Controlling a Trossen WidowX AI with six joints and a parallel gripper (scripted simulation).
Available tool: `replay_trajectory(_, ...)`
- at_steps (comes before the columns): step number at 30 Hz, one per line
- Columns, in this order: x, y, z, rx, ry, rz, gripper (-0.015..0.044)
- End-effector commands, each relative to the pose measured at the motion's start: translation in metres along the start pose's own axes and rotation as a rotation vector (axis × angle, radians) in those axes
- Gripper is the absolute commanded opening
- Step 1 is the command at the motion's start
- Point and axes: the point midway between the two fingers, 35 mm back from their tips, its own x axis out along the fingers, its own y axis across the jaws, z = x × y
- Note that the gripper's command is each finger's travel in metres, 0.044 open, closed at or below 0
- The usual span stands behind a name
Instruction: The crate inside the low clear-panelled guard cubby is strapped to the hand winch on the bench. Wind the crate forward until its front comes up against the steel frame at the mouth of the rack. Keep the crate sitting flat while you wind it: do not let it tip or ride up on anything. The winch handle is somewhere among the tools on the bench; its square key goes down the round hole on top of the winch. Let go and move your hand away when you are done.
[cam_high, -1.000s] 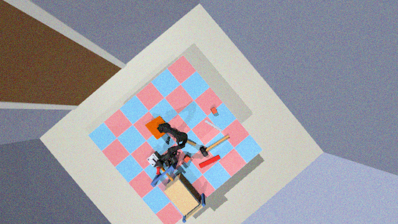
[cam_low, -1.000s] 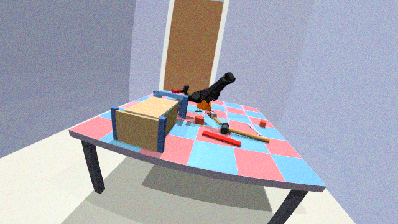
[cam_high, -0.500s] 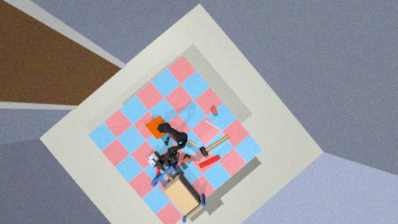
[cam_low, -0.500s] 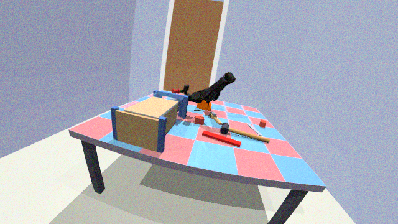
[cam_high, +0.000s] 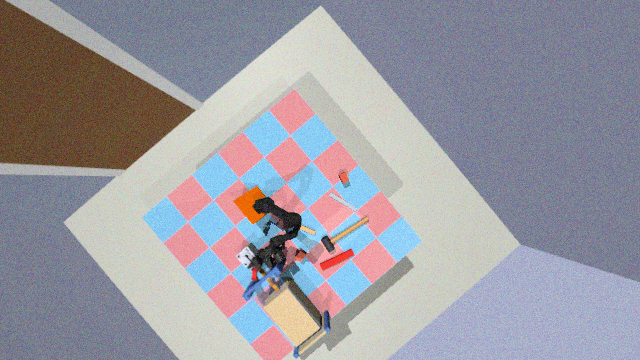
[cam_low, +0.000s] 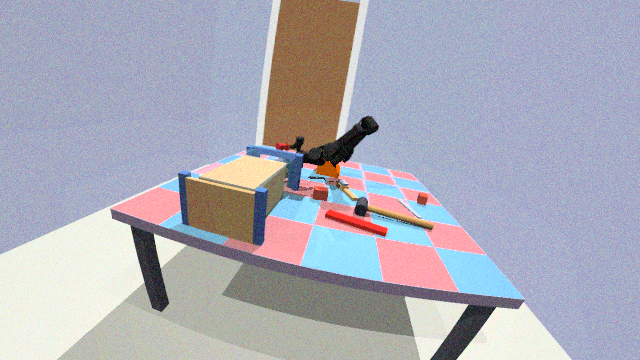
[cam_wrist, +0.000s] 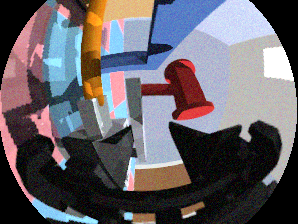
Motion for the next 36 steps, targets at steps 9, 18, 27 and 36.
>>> replay_trajectory(9,0.000,-0.008,0.000,0.000,0.000,-0.001,0.0240)
replay_trajectory(18,0.000,-0.008,0.000,0.000,0.000,-0.001,0.0240)
replay_trajectory(27,0.000,-0.008,0.000,0.000,0.000,-0.001,0.0240)
replay_trajectory(36,0.000,-0.008,0.000,0.000,0.000,-0.001,0.0240)
